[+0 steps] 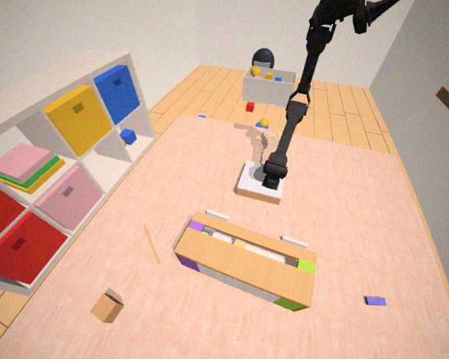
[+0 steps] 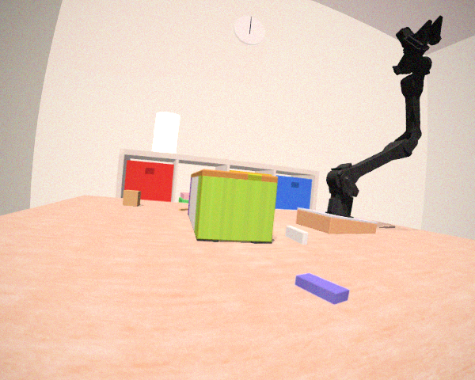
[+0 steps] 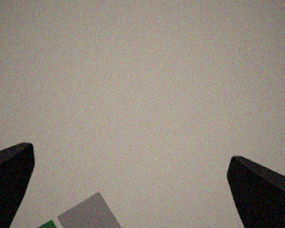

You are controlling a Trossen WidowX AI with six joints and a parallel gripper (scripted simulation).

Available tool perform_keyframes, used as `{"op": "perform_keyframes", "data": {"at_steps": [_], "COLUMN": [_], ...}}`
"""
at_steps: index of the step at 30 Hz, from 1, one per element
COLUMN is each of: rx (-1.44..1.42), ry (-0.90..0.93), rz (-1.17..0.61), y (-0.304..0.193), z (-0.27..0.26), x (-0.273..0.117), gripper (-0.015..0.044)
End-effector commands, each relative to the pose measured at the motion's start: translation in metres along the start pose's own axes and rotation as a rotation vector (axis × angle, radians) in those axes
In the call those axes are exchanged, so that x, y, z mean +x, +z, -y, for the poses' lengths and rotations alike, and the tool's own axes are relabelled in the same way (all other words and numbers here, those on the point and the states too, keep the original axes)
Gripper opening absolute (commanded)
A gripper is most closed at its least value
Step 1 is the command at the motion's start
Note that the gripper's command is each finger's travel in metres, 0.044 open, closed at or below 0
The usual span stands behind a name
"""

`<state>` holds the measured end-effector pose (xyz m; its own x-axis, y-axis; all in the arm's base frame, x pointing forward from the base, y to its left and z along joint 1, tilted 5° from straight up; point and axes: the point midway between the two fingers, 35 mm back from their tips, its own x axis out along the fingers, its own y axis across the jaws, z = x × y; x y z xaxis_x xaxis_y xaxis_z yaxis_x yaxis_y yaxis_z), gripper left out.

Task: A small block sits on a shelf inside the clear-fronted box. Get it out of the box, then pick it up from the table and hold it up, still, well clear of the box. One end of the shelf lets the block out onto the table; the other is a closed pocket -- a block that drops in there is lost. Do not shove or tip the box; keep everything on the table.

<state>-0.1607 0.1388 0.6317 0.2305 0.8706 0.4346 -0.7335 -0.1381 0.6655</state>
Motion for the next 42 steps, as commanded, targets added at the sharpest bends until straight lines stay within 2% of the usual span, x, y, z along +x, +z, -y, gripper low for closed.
{"op": "perform_keyframes", "data": {"at_steps": [1,13,21,31,42], "rx": [0.104,0.418,0.569,0.69,1.005], "ry": [-0.08,-0.33,-0.574,-0.936,-1.411], "rz": [0.096,0.334,0.495,0.652,0.697], "y": [0.056,0.163,0.213,0.243,0.206], "z": [0.046,0.188,0.303,0.439,0.571], "x": [0.016,0.023,0.002,-0.062,-0.17], "gripper": [0.04,0.04,0.04,0.04,0.04]}}
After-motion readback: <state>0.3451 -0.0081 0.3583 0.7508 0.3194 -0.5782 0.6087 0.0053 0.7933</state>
